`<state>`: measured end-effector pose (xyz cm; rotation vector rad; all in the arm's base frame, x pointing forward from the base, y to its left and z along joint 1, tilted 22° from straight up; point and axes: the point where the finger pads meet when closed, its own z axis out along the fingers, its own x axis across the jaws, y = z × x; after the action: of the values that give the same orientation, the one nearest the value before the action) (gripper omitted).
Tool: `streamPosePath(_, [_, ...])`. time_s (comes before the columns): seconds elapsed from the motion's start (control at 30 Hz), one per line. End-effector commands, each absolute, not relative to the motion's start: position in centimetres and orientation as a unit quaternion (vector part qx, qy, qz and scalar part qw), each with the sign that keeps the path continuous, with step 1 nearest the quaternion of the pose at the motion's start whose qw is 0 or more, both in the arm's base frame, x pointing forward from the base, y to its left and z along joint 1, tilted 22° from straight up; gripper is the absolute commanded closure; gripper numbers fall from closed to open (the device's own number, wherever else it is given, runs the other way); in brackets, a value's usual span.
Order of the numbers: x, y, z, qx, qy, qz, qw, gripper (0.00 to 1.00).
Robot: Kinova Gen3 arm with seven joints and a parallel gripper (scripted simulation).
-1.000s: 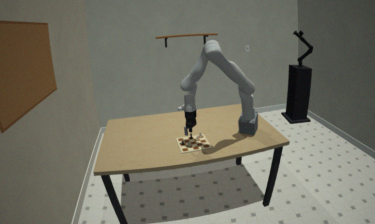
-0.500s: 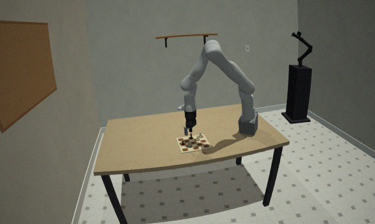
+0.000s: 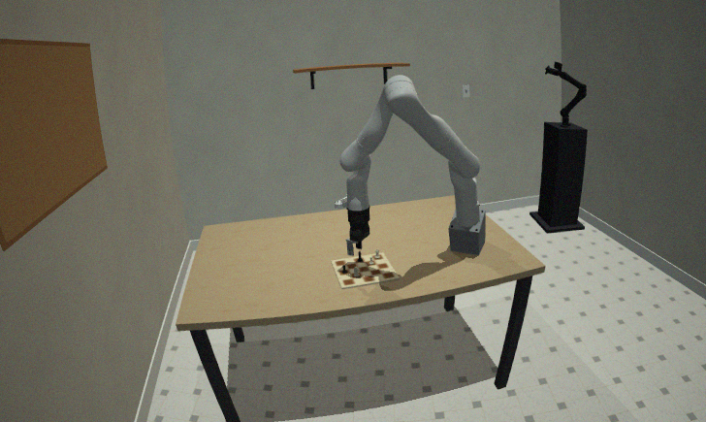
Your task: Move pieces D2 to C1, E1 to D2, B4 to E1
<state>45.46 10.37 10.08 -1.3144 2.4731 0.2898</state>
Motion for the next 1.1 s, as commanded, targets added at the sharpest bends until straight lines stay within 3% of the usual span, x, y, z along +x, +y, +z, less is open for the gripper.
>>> streamPosePath(0.0, [45.51, 10.31, 10.14, -0.462, 0.866, 0.101, 0.163, 0.00])
streamPosePath(1.07, [45.42, 9.42, 9.25, -0.599, 0.779, 0.074, 0.169, 0.00])
